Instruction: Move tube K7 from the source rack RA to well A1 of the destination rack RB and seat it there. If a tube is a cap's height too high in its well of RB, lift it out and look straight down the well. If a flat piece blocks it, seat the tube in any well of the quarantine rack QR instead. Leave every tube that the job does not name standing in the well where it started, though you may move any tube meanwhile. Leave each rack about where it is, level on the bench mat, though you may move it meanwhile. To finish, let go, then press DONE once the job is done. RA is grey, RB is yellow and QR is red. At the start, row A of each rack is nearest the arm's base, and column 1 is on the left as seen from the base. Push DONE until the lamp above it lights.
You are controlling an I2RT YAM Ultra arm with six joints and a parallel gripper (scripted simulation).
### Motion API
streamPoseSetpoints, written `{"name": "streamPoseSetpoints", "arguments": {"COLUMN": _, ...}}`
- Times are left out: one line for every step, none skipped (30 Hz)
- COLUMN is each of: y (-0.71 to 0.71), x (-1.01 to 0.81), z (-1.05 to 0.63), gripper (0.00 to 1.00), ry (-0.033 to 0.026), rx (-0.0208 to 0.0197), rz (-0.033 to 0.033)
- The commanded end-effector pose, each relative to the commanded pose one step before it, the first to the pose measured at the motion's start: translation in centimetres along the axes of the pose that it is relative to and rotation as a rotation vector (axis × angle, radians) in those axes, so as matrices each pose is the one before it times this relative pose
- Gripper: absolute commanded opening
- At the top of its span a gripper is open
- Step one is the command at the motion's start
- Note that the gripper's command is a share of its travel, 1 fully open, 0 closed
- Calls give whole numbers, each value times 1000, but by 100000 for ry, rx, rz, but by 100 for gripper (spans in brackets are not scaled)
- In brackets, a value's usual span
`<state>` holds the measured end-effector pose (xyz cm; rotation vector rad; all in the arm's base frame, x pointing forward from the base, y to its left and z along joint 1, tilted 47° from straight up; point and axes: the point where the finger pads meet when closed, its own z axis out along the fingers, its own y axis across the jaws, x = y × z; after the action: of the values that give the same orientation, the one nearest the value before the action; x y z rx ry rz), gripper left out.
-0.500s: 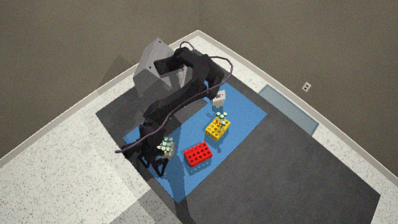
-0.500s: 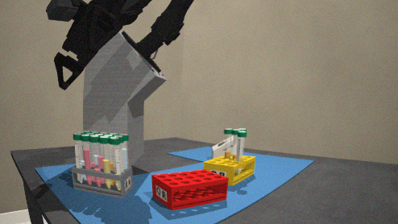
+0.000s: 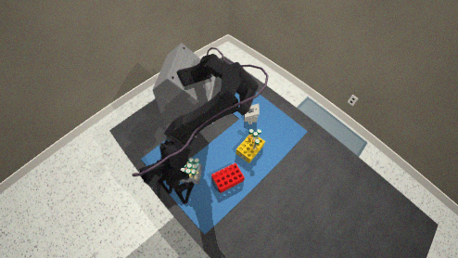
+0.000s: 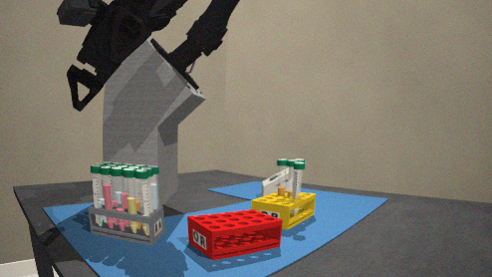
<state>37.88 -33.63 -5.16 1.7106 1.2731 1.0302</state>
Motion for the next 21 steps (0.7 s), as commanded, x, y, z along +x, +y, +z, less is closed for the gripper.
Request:
{"name": "streamPoseSetpoints", "arguments": {"y": 400, "x": -390, "z": -212, "gripper": 100, "ry": -899, "rx": -858, "rz": -527}}
{"name": "streamPoseSetpoints", "arguments": {"y": 0, "x": 0, "z": 0, "gripper": 100, "ry": 0, "rx": 0, "rz": 0}}
{"name": "streamPoseSetpoints", "arguments": {"y": 2, "x": 1468, "z": -121, "gripper": 30, "ry": 3148, "rx": 2198, "rz": -2876}}
{"name": "streamPoseSetpoints", "arguments": {"y": 102, "x": 510, "z": -12, "gripper": 30, "ry": 1240, "rx": 1118, "rz": -2894}}
{"name": "streamPoseSetpoints", "arguments": {"y": 119, "x": 486, "z": -10, "gripper": 30, "ry": 1168, "rx": 1147, "rz": -2894}}
{"name": "streamPoseSetpoints", "arguments": {"y": 128, "x": 487, "z": -3, "gripper": 30, "ry": 1166, "rx": 1144, "rz": -2893}}
{"name": "streamPoseSetpoints", "arguments": {"y": 46, "x": 263, "z": 2, "gripper": 30, "ry": -553, "rx": 1205, "rz": -1656}}
{"name": "streamPoseSetpoints", "arguments": {"y": 123, "x": 604, "z": -3, "gripper": 30, "ry": 2048, "rx": 881, "rz": -2767}}
{"name": "streamPoseSetpoints", "arguments": {"y": 520, "x": 246, "z": 88, "gripper": 30, "ry": 1332, "rx": 296, "rz": -3575}}
{"name": "streamPoseSetpoints", "arguments": {"y": 1019, "x": -197, "z": 167, "gripper": 30, "ry": 626, "rx": -588, "rz": -4635}}
{"name": "streamPoseSetpoints", "arguments": {"y": -98, "x": 284, "z": -183, "gripper": 30, "ry": 852, "rx": 1374, "rz": -2246}}
{"name": "streamPoseSetpoints", "arguments": {"y": -1148, "x": 1303, "z": -257, "gripper": 30, "ry": 1566, "rx": 3279, "rz": 671}}
{"name": "streamPoseSetpoints", "arguments": {"y": 225, "x": 775, "z": 235, "gripper": 30, "ry": 559, "rx": 127, "rz": -416}}
{"name": "streamPoseSetpoints", "arguments": {"y": 115, "x": 490, "z": 16, "gripper": 30, "ry": 0, "rx": 1, "rz": 1}}
{"name": "streamPoseSetpoints", "arguments": {"y": 102, "x": 491, "z": -23, "gripper": 30, "ry": 1606, "rx": 964, "rz": -2785}}
{"name": "streamPoseSetpoints", "arguments": {"y": 111, "x": 493, "z": -14, "gripper": 30, "ry": 1605, "rx": 961, "rz": -2785}}
{"name": "streamPoseSetpoints", "arguments": {"y": 123, "x": 487, "z": -5, "gripper": 30, "ry": 598, "rx": 360, "rz": -1034}}
{"name": "streamPoseSetpoints", "arguments": {"y": 0, "x": 0, "z": 0, "gripper": 30, "ry": 0, "rx": 0, "rz": 0}}
{"name": "streamPoseSetpoints", "arguments": {"y": 0, "x": 0, "z": 0, "gripper": 30, "ry": 0, "rx": 0, "rz": 0}}
{"name": "streamPoseSetpoints", "arguments": {"y": 1139, "x": -1552, "z": -362, "gripper": 30, "ry": -2049, "rx": -1347, "rz": -4760}}
{"name": "streamPoseSetpoints", "arguments": {"y": 148, "x": 486, "z": -15, "gripper": 30, "ry": 1665, "rx": 830, "rz": -2773}}
